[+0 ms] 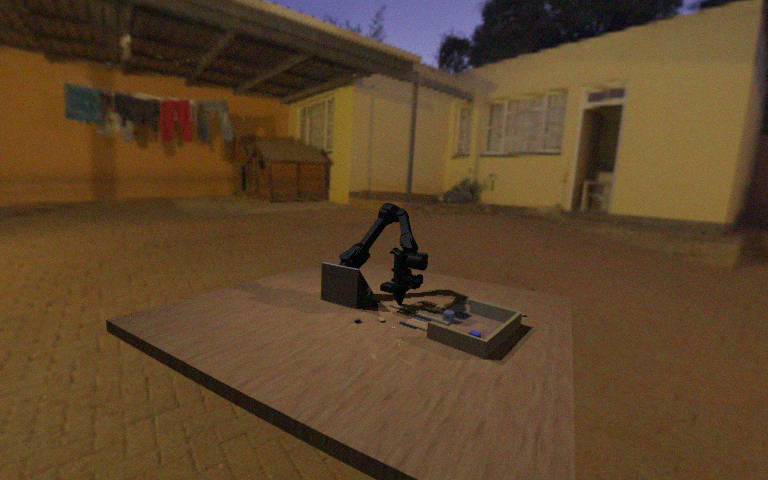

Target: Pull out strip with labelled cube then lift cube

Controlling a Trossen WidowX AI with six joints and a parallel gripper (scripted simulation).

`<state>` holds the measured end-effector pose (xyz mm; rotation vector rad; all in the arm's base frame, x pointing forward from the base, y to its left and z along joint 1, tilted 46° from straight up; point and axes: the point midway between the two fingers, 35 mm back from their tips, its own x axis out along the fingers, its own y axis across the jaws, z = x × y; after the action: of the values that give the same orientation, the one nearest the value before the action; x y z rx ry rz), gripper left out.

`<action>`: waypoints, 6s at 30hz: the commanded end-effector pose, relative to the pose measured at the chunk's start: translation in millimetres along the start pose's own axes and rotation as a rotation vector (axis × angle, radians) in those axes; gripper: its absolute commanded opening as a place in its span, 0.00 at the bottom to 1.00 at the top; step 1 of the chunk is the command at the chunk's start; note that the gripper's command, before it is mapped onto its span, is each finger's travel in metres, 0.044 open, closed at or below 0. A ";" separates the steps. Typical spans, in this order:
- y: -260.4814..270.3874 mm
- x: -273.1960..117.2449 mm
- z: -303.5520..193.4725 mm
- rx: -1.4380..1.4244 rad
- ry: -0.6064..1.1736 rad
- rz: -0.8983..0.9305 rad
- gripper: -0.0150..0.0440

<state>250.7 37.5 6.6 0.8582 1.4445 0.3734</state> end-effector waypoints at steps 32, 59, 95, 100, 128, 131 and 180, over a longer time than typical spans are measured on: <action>-1.7 4.0 -39.4 0.020 0.029 0.001 0.25; -0.4 -41.7 -27.2 0.020 0.029 -0.001 0.25; 0.8 -47.9 76.5 -0.075 0.025 0.000 1.00; 1.1 -49.5 92.8 -0.076 0.024 0.000 1.00; 8.0 -57.8 184.3 -0.079 0.021 0.000 1.00; 8.1 -56.8 185.2 -0.079 0.021 0.000 0.91; 8.7 -5.3 184.5 -0.085 0.019 -0.002 0.42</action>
<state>428.1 -12.7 -1.5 0.7870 1.4370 0.4396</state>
